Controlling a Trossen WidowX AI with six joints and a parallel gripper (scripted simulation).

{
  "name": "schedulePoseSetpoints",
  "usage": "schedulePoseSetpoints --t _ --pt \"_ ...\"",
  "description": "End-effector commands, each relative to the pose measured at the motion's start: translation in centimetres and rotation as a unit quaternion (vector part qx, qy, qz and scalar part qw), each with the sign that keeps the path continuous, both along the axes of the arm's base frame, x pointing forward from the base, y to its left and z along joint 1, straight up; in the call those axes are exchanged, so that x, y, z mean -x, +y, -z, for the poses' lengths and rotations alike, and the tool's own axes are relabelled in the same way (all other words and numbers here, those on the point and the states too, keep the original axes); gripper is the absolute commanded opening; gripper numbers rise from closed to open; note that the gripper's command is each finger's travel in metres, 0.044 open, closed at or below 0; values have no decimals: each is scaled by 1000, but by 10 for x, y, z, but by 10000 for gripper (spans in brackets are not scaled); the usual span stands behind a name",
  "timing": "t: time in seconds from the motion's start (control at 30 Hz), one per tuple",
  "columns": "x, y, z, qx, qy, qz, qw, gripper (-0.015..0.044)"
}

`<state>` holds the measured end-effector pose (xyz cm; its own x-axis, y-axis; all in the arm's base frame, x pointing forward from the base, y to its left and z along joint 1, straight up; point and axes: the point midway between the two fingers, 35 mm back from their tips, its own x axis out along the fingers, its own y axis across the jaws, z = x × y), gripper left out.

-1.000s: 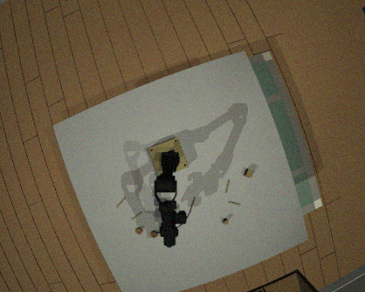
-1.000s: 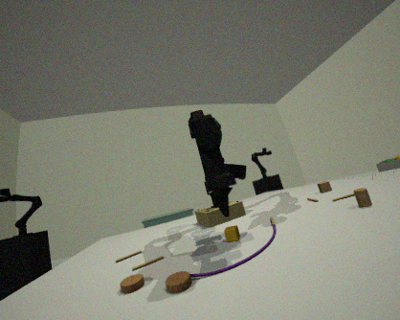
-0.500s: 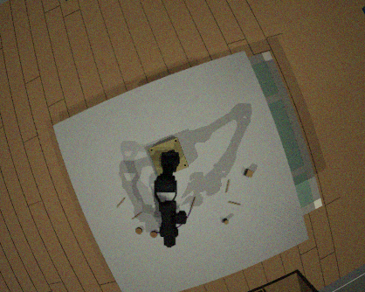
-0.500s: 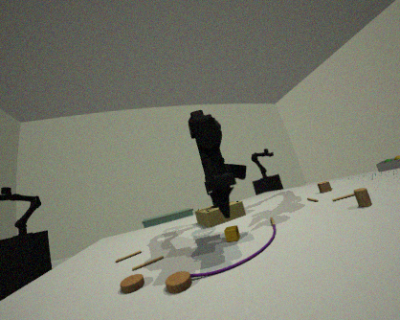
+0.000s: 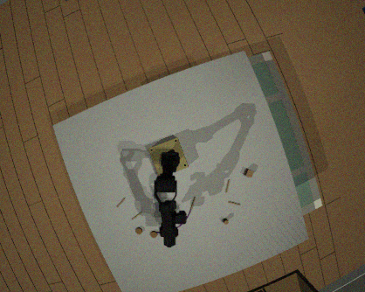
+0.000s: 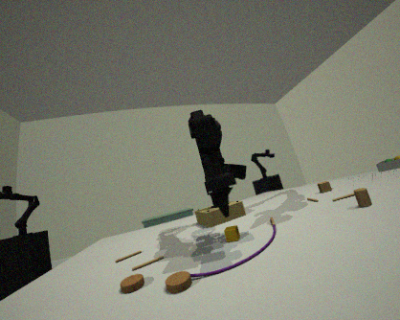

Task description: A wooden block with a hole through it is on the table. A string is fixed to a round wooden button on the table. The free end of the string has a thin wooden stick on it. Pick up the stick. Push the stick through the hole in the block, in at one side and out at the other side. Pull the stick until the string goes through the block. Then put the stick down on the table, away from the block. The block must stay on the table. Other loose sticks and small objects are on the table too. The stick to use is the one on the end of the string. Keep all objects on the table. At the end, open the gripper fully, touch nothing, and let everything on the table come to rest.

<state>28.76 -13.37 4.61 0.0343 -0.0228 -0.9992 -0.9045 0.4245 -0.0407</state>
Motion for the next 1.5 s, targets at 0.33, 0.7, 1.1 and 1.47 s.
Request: schedulePoseSetpoints --t 0.33,0.7,1.1,1.47 --pt "-1 2 0 0 0 -10 1000 26" --pt "-35 111 0 15 6 -581 814 315" --pt "-35 113 0 16 6 -589 808 440" --pt "-35 113 0 16 6 -589 808 230"
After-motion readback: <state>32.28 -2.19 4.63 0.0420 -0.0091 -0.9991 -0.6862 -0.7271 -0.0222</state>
